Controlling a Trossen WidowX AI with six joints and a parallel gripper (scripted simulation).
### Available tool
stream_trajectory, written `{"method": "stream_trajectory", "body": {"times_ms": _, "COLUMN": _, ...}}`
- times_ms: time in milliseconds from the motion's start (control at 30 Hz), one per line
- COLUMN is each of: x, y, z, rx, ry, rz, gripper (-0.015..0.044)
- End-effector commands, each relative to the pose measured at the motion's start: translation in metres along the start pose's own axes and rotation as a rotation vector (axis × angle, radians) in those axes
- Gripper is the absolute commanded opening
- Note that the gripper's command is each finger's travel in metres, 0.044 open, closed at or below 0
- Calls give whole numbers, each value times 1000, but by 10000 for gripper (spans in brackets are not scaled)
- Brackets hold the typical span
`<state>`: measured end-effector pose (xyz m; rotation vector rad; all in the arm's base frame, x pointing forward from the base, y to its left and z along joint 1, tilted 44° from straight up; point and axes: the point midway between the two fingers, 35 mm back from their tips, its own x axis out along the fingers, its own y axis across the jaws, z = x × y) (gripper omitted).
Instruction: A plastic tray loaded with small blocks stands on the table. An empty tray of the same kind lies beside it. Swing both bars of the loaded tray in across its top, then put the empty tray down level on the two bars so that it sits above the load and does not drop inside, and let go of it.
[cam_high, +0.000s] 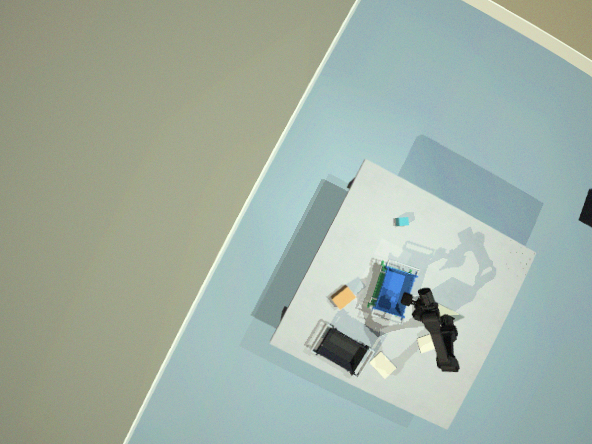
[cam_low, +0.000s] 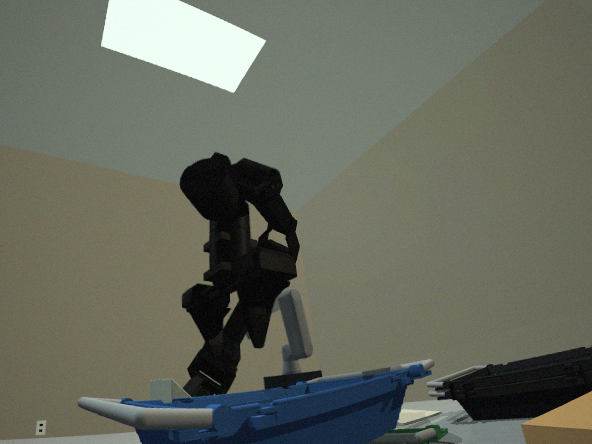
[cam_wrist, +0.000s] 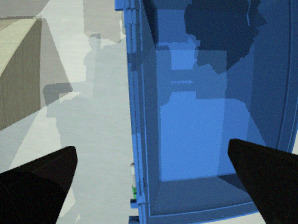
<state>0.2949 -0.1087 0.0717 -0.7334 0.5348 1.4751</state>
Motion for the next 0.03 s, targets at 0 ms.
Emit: {"method": "stream_trajectory", "body": {"times_ms": 0, "x": -15, "y": 2, "z": 1, "rx": -3, "ry": -1, "rz": 4, "gripper": 440}}
